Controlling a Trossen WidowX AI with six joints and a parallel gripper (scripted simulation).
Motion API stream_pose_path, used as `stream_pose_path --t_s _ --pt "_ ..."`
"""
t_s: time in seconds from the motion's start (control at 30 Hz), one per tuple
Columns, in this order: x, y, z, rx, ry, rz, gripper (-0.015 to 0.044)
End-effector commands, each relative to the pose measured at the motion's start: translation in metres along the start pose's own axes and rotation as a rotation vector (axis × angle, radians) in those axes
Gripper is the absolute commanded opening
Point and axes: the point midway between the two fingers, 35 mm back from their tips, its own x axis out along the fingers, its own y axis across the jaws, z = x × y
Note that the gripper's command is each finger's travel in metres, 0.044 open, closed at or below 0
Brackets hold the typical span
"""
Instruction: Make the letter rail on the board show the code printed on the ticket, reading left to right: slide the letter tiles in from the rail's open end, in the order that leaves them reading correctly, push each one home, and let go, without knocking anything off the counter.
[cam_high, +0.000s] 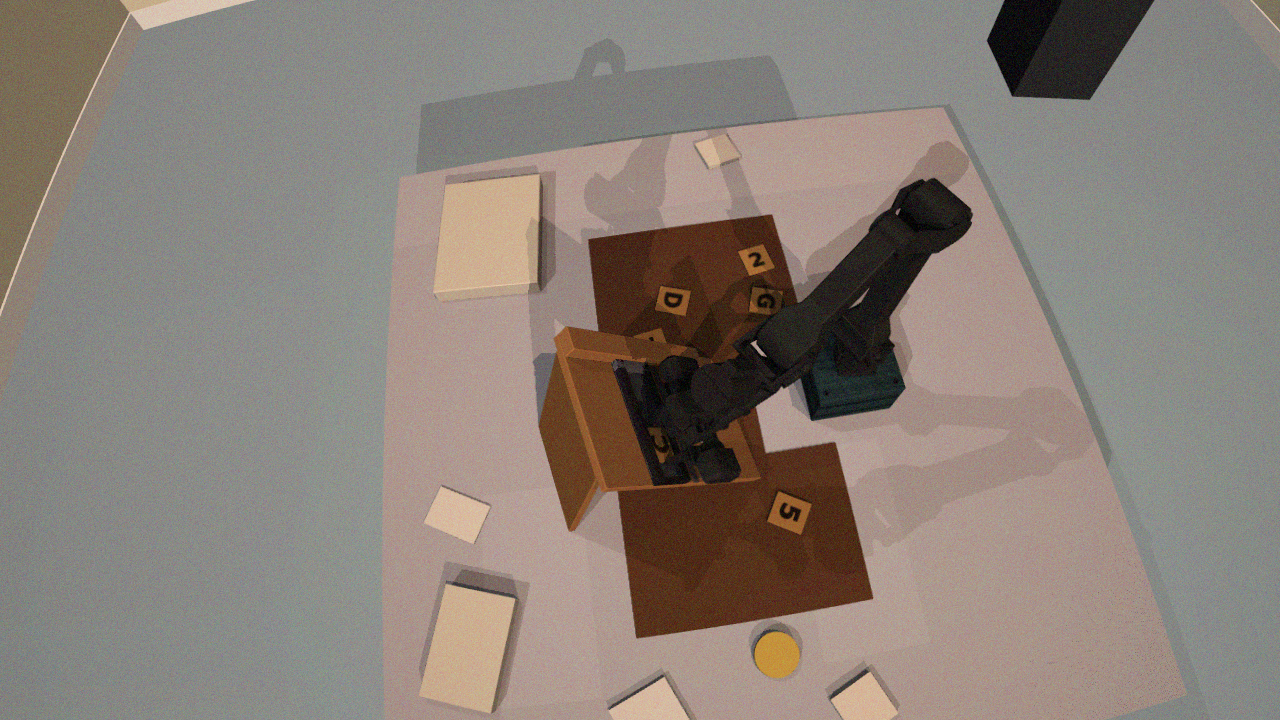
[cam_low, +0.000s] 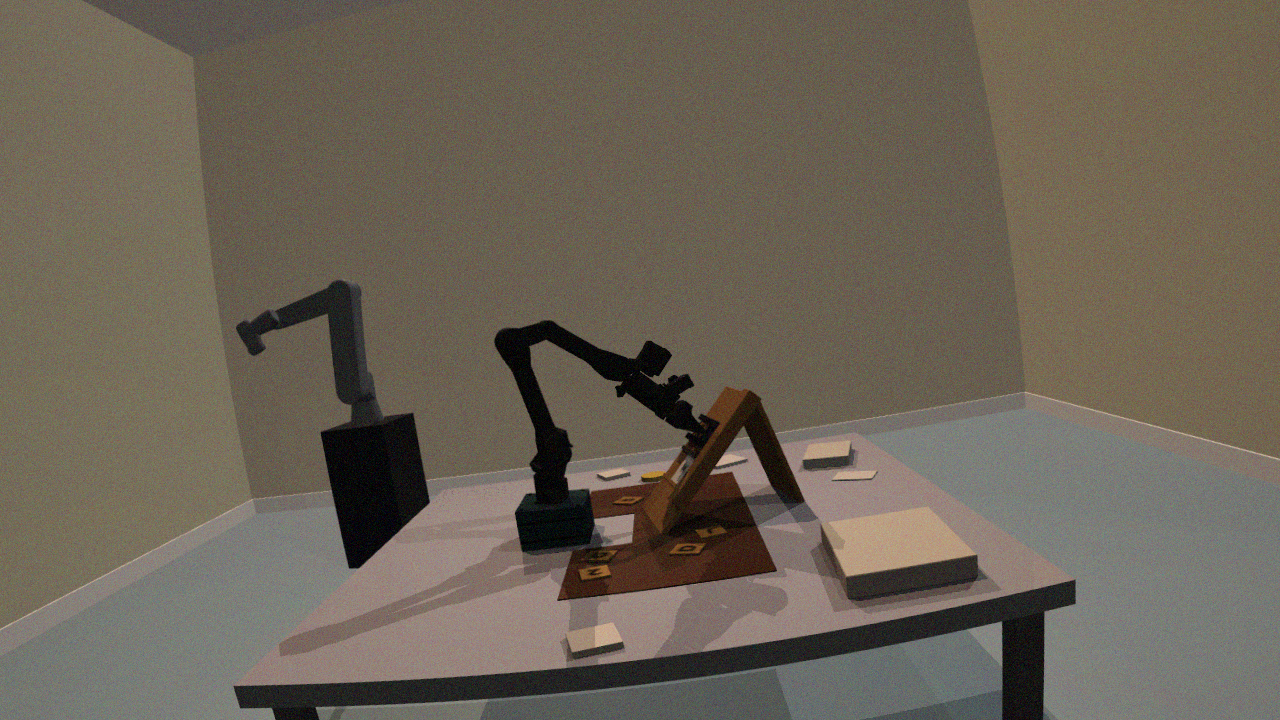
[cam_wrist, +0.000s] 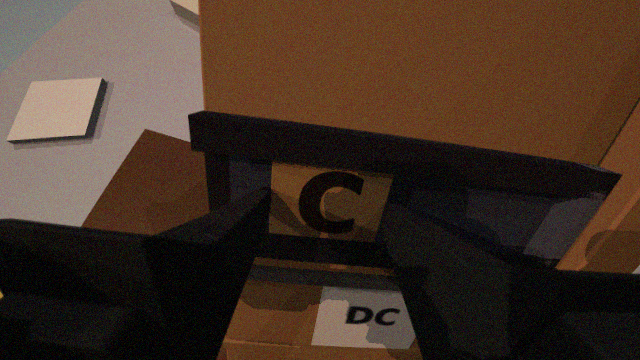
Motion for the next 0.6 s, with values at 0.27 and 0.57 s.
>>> stream_pose_path --t_s 0.27,0.57 --pt "0.0000 -0.0072 0.0007 -0.001 -0.003 0.001 0.0000" --pt "0.0000 -0.0123 0.0007 -0.001 -0.003 0.000 0.0000"
